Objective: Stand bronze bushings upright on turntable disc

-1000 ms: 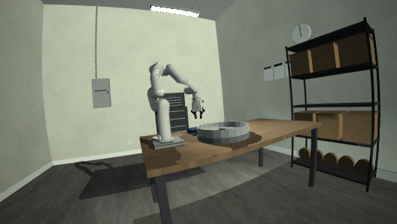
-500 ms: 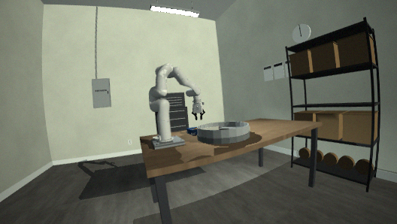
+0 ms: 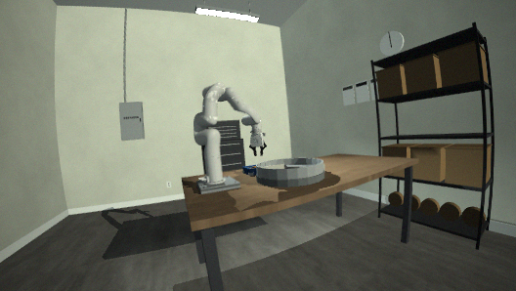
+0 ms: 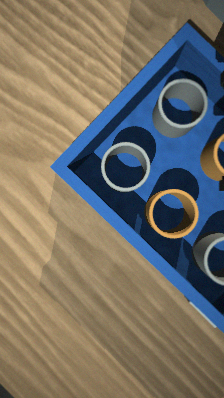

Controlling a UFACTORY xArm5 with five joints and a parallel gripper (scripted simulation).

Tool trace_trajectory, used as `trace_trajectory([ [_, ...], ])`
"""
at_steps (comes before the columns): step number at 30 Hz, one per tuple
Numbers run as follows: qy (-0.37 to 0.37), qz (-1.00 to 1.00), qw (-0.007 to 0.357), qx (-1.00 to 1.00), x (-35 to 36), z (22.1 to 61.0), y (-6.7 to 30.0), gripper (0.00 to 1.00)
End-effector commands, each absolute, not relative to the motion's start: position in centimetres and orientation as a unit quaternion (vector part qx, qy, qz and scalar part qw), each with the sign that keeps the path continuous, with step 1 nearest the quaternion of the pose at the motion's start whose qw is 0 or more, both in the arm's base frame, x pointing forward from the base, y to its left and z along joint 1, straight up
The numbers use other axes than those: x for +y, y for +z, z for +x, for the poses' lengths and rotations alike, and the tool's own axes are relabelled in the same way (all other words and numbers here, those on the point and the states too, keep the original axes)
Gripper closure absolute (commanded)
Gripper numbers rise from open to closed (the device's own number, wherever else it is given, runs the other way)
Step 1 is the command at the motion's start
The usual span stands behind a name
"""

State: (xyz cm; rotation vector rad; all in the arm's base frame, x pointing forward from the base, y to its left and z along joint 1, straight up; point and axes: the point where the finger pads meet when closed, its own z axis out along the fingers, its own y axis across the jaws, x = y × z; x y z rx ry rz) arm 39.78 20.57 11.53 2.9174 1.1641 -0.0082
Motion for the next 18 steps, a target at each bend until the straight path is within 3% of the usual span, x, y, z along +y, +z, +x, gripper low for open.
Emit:
trace_trajectory([
  [1,-0.001,0.929,0.000,0.371,20.63,39.90,11.68,0.52],
  [18,-0.001,0.928,0.000,0.373,20.63,39.89,11.68,0.52],
])
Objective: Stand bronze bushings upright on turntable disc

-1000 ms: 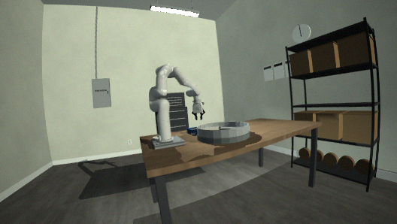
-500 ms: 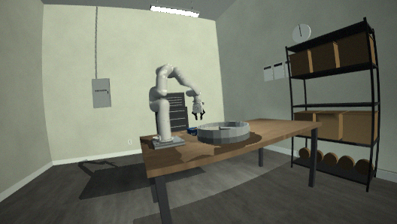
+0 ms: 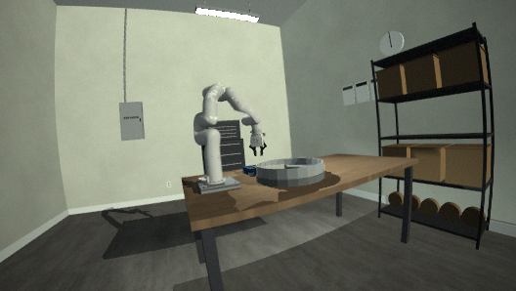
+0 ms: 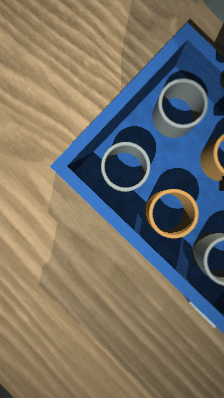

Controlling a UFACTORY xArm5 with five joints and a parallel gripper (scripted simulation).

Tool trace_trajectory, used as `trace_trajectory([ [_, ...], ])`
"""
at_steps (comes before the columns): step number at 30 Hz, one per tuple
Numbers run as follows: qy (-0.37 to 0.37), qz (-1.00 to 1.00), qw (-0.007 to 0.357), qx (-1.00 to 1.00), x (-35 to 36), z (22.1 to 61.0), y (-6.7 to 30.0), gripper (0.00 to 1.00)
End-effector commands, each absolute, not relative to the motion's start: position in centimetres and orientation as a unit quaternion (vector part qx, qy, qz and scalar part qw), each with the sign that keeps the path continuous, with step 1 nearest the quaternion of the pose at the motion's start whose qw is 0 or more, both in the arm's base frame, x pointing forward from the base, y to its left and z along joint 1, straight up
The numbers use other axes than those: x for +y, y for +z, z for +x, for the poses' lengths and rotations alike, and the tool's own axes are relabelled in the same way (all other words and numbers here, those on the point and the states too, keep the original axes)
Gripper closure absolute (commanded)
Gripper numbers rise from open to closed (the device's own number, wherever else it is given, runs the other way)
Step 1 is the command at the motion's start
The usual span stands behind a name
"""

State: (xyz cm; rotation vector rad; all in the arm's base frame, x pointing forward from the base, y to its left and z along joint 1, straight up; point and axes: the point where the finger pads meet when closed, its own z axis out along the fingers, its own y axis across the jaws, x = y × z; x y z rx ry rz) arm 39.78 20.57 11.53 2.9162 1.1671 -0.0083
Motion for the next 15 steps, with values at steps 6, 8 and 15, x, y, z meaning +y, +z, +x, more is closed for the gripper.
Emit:
trace_trajectory([
  [6,-0.001,0.924,0.000,0.383,20.63,39.88,11.68,0.52],
  [8,-0.001,0.921,0.000,0.389,20.62,39.87,11.68,0.52],
  [15,-0.001,0.912,0.000,0.410,20.62,39.84,11.68,0.52],
])
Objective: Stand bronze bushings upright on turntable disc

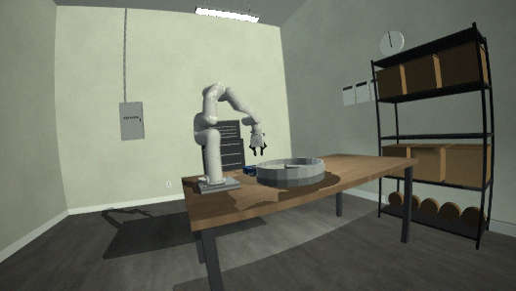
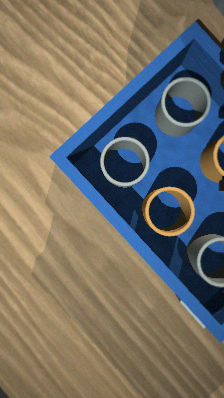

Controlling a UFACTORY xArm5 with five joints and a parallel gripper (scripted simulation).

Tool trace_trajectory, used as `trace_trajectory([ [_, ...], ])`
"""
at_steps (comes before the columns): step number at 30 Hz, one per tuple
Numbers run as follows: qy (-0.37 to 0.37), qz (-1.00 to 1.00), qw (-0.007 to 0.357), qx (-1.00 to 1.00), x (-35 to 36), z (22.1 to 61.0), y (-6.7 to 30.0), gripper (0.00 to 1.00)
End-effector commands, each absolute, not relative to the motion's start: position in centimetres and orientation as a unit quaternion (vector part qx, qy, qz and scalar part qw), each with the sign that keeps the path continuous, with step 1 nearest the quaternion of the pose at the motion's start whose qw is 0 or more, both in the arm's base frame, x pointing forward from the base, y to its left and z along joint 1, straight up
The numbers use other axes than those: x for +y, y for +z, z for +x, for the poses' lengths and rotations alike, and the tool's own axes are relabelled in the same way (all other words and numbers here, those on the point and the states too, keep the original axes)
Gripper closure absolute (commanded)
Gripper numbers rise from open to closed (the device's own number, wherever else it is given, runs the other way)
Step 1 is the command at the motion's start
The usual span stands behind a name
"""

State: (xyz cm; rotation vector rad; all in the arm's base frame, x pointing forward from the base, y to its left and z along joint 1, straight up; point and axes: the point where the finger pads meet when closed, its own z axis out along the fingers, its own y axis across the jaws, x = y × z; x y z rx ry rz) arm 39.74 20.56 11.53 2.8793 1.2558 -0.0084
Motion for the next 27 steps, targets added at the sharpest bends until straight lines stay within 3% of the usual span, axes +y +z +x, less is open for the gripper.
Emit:
trace_trajectory([
  [1,-0.001,0.910,0.000,0.415,20.62,39.83,11.68,0.52],
  [27,-0.001,0.765,0.000,0.644,20.32,39.53,11.68,0.52],
])
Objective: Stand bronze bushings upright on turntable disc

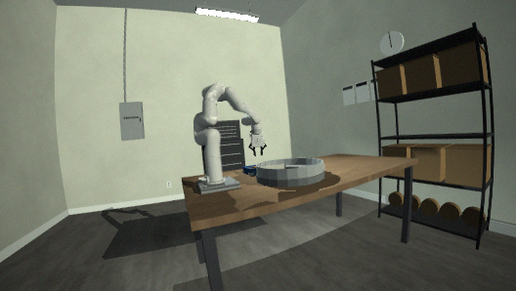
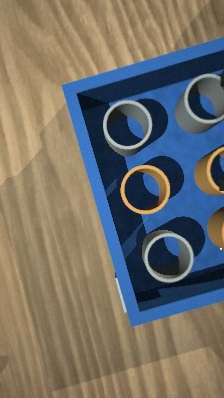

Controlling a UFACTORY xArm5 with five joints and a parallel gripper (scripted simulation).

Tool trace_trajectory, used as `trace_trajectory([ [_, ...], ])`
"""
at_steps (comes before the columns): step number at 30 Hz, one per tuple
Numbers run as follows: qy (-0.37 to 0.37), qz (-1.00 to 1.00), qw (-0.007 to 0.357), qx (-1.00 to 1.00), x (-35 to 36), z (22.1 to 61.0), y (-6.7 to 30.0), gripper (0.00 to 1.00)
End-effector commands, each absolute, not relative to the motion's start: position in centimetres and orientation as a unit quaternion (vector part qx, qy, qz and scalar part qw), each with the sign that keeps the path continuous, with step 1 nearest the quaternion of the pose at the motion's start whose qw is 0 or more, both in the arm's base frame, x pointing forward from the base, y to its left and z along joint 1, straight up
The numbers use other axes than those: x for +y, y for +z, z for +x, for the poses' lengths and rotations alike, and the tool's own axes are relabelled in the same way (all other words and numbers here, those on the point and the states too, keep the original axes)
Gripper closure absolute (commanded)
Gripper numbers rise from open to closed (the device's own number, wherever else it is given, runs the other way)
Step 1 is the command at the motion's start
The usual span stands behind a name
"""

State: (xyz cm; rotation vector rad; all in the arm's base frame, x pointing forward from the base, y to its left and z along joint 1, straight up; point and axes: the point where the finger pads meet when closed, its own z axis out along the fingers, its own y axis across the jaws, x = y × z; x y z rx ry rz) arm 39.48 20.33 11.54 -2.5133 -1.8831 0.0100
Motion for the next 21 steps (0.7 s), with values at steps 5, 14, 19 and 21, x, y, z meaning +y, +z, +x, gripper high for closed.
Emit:
trace_trajectory([
  [5,0.001,-0.732,0.000,-0.682,20.26,39.48,11.68,0.52],
  [14,0.002,-0.607,0.001,-0.795,20.06,39.31,11.69,0.52],
  [19,0.002,-0.524,0.001,-0.852,19.94,39.20,11.69,0.52],
  [21,0.002,-0.506,0.001,-0.862,19.92,39.18,11.69,0.52],
])
